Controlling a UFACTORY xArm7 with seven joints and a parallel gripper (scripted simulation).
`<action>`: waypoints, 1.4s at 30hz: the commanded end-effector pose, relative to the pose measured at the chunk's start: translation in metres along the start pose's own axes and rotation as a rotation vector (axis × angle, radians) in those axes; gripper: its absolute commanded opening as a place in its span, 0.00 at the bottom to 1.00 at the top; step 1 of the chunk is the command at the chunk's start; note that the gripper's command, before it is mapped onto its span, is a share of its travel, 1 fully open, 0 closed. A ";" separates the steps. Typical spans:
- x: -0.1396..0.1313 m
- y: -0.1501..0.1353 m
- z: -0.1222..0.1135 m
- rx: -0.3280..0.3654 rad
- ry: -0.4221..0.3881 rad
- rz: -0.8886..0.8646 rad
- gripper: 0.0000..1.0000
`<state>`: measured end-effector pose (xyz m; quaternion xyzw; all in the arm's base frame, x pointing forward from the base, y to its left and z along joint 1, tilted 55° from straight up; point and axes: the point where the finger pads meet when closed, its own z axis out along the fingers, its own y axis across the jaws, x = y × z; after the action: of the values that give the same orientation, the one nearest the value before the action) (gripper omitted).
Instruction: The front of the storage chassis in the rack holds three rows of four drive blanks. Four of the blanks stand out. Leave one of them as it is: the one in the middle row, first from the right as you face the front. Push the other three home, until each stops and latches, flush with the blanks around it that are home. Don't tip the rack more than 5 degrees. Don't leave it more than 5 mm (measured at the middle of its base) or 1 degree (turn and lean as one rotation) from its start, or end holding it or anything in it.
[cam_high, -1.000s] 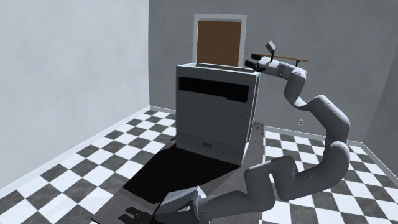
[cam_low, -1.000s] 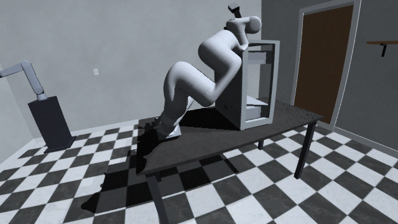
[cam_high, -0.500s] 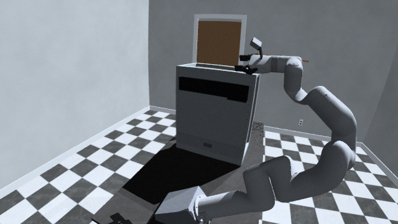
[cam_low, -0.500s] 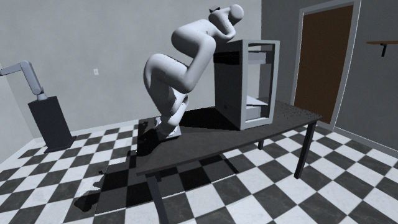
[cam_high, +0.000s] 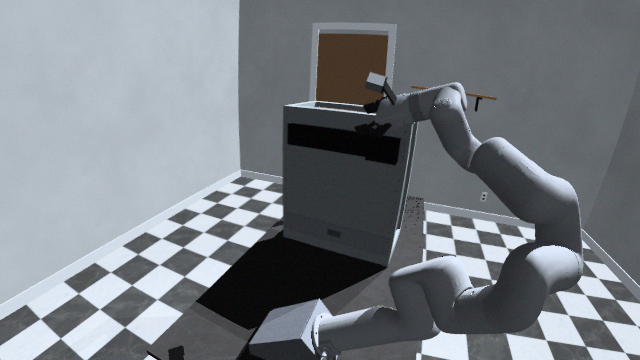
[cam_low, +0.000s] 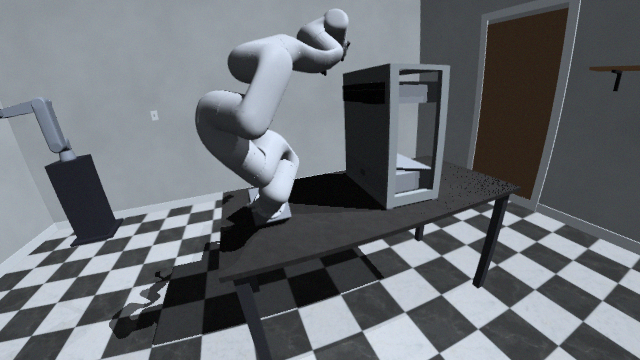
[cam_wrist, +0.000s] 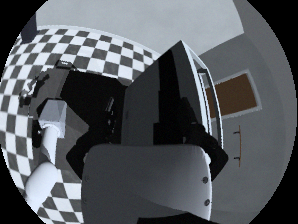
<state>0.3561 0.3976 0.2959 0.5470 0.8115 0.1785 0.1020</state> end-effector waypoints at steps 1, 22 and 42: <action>-0.001 -0.034 0.018 -0.007 -0.159 -0.051 1.00; -0.041 -0.097 0.052 -0.166 -0.650 -0.202 1.00; -0.062 -0.114 0.052 -0.492 -0.961 -0.361 1.00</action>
<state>0.3040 0.3110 0.2008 0.4018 0.7056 0.0587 0.5807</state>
